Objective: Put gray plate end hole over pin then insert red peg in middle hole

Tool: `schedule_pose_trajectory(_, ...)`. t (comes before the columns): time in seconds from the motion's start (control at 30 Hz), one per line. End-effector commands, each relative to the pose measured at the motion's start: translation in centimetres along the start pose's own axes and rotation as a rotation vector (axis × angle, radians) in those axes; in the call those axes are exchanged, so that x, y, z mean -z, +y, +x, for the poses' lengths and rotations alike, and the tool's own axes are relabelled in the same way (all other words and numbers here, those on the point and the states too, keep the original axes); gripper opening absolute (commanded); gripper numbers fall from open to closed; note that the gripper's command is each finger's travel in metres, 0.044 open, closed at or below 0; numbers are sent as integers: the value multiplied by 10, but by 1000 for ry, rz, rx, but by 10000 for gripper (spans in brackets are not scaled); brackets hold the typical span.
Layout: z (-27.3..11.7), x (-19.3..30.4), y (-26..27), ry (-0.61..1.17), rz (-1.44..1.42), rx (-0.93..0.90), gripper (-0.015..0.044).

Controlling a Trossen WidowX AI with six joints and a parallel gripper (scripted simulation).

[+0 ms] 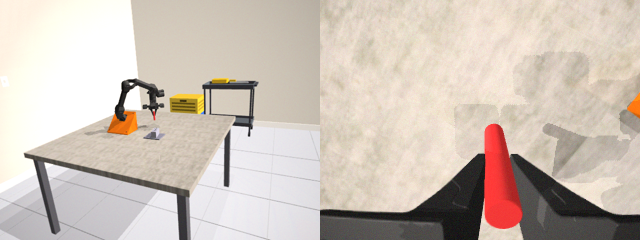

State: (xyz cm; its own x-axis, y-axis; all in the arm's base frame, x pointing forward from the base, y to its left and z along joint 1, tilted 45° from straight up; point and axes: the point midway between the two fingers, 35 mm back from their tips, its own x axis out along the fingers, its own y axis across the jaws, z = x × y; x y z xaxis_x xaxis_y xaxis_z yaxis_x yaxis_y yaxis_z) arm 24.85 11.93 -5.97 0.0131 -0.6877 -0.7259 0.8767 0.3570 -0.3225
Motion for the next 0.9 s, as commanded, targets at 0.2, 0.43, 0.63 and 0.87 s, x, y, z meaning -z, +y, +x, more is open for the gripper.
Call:
schedule_pose_trajectory(0.2, -2, -23, 8, 10, -3, -9, 0)
schedule_pose_trajectory(0.43, -3, -42, 13, 13, -1, -13, 0)
schedule_pose_trajectory(0.63, -4, -58, 15, 16, 4, -15, 0)
schedule_pose_trajectory(0.87, -4, -75, 17, 23, 8, -16, 0)
